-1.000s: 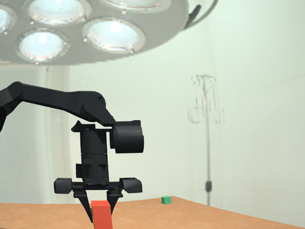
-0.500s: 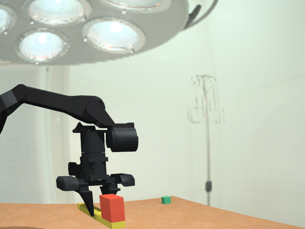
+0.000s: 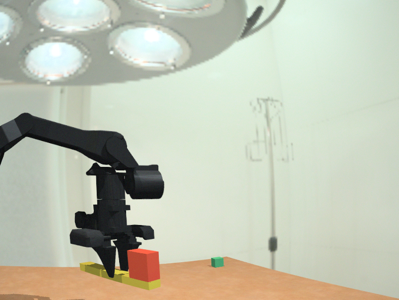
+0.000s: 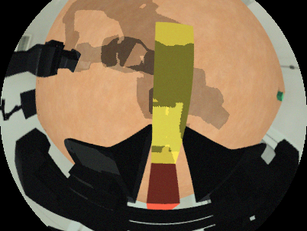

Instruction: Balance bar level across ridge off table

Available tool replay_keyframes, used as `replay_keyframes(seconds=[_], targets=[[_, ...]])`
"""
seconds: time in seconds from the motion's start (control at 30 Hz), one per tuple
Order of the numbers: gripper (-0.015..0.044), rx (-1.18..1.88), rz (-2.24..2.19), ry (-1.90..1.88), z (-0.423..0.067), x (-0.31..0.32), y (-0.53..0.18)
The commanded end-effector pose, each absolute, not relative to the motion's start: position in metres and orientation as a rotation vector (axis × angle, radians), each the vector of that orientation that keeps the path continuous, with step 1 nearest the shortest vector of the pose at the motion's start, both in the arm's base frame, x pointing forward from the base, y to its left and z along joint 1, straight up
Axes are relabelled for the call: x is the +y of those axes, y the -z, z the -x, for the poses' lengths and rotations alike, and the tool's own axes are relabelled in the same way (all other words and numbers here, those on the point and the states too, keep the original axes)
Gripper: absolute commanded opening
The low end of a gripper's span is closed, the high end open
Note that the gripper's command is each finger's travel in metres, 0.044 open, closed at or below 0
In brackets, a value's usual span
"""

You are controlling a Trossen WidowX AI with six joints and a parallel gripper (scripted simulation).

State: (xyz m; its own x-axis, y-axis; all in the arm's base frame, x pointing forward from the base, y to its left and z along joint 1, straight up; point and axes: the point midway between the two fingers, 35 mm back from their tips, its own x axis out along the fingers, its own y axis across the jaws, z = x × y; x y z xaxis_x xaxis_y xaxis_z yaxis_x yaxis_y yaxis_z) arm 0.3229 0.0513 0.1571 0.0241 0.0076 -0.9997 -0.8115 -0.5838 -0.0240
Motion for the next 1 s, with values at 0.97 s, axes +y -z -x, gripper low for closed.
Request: replay_keyframes(seconds=[0.97], targets=[[0.0000, 0.788, 1.708, -1.655, -0.317, 0.055, -0.116]])
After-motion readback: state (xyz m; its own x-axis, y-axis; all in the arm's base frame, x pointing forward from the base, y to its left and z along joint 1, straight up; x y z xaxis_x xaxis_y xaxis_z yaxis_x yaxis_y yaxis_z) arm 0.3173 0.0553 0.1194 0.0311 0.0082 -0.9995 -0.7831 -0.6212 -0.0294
